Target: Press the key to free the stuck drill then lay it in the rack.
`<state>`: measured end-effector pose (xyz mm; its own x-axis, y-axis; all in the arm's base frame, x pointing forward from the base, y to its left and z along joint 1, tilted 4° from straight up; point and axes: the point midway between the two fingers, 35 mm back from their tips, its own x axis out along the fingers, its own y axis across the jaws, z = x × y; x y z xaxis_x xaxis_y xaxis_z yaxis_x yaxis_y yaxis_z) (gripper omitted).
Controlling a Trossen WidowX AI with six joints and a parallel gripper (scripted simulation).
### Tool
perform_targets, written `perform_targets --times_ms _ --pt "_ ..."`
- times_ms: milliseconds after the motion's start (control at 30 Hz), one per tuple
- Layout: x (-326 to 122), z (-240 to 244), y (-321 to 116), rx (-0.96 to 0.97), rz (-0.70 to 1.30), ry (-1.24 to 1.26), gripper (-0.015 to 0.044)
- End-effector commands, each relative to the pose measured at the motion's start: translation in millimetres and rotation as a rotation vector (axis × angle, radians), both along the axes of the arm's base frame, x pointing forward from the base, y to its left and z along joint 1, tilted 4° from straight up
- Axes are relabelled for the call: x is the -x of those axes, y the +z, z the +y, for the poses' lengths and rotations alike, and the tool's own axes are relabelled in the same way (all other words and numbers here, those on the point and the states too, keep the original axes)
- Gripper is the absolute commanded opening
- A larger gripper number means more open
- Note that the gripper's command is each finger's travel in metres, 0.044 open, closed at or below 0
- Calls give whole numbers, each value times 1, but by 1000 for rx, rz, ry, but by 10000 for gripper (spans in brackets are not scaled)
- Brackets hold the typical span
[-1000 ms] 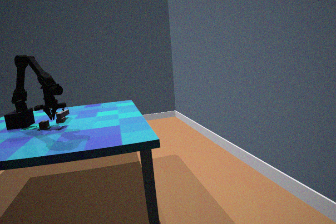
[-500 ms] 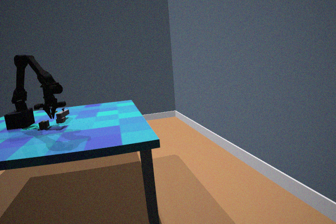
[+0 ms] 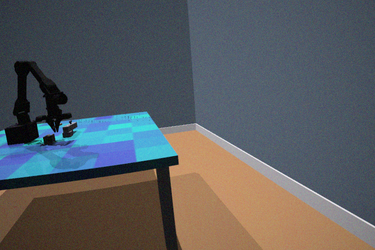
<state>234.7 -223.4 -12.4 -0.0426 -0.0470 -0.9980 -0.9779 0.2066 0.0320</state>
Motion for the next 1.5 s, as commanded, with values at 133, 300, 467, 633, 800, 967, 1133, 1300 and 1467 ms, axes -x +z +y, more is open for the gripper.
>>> perform_targets --times_ms 133,300,467,633,800,967,1133,1300,1467 --pt "15 0 -1 3 2 3 0" --pt "23 0 -2 3 2 3 0" --pt "32 0 -2 3 3 3 0" --pt "41 0 -2 3 4 3 0" --pt "50 0 -3 4 4 3 0" --pt "58 0 -3 4 5 3 0" --pt "67 -1 -3 4 6 3 0" --pt "66 -1 -11 4 6 3 0" --pt "66 -3 -18 4 6 3 0"
